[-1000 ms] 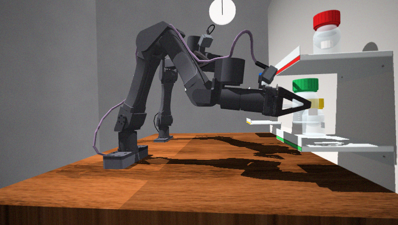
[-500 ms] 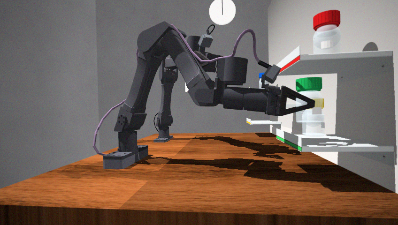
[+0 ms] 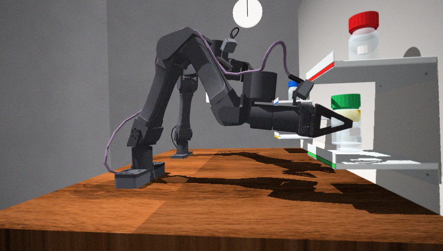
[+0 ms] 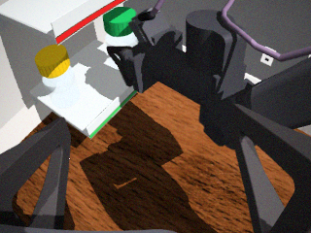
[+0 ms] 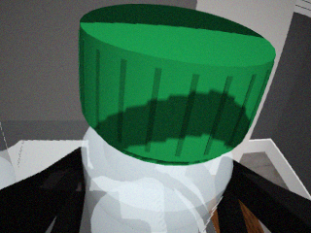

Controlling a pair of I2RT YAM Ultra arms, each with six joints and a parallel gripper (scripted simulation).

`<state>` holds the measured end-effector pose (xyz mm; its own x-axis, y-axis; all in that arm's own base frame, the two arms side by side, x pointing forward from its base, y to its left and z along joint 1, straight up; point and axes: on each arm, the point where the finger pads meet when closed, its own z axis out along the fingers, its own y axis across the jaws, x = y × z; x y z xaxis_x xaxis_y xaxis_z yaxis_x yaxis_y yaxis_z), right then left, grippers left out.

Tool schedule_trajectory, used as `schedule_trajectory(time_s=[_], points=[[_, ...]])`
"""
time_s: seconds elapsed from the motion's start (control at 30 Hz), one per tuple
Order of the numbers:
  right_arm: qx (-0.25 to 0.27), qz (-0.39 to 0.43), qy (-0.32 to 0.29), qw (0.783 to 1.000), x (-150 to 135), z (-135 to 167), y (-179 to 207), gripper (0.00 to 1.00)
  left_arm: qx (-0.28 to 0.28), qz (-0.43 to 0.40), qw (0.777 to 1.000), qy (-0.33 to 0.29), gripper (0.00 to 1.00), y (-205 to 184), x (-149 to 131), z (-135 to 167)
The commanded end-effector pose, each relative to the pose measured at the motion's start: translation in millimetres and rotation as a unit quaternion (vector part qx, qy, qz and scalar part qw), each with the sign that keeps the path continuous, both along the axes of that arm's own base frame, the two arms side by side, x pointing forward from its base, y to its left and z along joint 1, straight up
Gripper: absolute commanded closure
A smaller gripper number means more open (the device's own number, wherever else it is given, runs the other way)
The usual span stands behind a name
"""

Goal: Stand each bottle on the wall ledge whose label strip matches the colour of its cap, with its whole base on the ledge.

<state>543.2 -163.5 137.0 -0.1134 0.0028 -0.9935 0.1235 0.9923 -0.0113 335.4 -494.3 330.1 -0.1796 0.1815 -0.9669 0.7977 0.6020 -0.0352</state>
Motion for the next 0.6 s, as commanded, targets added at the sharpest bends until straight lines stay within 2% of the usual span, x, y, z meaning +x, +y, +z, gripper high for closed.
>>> schedule_trajectory(time_s=[0.0,0.03,0.2,0.57], points=[[-0.012,0.001,-0.042,0.999,6.9,18.3,5.0,0.49,-0.011,0.007,1.000,-0.006,0.11,3.1,2.9,12.9],[-0.008,0.002,-0.028,1.000,6.8,6.5,5.8,0.49,-0.011,0.007,1.000,-0.006,0.11,3.1,2.9,12.9],[-0.006,0.002,-0.023,1.000,7.3,-9.4,7.3,0.49,-0.011,0.007,1.000,-0.006,0.11,3.1,2.9,12.9],[-0.009,0.004,-0.027,1.000,6.4,-4.5,5.5,0.49,-0.011,0.007,1.000,-0.006,0.11,3.1,2.9,12.9]])
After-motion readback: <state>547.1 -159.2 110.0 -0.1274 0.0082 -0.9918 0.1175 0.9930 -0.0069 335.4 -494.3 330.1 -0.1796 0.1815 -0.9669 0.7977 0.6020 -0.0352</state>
